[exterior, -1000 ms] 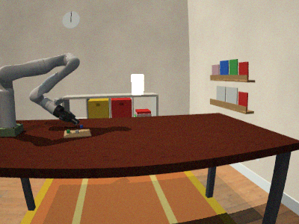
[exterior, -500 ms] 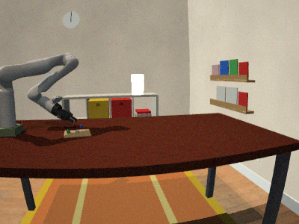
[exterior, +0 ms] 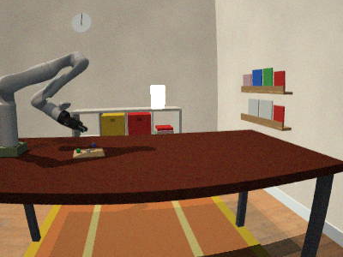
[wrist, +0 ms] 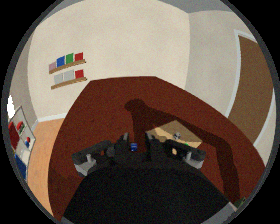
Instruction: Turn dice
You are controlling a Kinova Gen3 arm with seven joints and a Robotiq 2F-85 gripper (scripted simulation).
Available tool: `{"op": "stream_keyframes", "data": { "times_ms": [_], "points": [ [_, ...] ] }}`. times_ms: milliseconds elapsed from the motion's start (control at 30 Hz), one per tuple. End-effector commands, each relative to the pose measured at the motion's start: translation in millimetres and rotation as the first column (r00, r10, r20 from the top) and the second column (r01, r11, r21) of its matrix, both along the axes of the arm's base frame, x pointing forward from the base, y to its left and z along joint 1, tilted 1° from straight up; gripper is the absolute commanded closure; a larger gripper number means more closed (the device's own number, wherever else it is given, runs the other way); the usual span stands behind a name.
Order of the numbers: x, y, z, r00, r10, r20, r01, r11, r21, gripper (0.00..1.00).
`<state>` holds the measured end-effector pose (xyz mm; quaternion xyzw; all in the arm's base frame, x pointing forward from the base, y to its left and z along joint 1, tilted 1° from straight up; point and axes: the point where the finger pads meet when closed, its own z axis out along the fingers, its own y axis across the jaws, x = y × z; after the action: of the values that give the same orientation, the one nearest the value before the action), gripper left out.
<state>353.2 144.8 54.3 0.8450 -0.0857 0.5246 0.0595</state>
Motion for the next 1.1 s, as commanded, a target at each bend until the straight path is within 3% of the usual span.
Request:
{"op": "stream_keyframes", "data": {
  "times_ms": [0, 667, 1067],
  "points": [
    [2.4, 4.8, 11.0, 1.0, 0.0, 0.013, 0.0, 1.0, 0.013, 0.69],
    [3.1, 4.2, 12.4, 1.0, -0.004, -0.004, 0.004, 1.0, 0.014, 0.69],
    [7.2, 2.7, 14.7, 0.996, -0.005, -0.086, 0.008, 1.0, 0.03, 0.69]
  ]
}}
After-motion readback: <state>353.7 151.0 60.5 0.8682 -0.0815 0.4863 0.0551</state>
